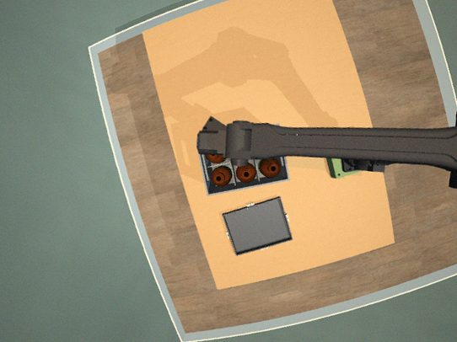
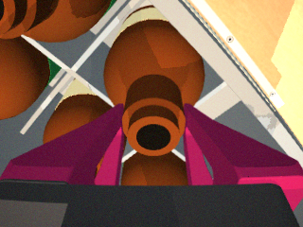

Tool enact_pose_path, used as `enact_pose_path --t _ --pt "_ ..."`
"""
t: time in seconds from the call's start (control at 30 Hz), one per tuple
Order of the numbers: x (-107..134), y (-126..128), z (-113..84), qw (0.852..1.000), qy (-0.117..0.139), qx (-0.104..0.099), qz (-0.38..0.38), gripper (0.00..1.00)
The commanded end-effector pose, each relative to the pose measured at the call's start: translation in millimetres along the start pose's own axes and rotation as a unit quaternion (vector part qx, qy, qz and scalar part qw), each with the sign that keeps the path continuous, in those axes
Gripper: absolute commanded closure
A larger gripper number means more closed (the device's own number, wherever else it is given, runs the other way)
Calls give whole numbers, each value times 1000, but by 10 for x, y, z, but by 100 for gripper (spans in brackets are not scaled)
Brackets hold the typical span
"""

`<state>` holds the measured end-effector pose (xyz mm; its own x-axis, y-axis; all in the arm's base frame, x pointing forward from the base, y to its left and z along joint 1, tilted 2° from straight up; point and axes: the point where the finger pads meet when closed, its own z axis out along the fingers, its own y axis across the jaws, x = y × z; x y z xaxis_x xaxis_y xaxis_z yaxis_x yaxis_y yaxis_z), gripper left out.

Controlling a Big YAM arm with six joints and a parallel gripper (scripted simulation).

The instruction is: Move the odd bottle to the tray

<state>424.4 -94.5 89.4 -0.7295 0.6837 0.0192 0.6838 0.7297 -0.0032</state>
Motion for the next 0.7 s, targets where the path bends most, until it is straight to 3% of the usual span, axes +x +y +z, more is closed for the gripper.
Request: enact_pose_path --t 0.0,0.6,0.63,0.67 --pt "58 27 75 1000 6 3 -1 100" --pt "58 27 75 1000 6 3 -1 100" --pt "58 27 75 1000 6 3 -1 39" --pt "58 27 75 1000 6 3 -2 39"
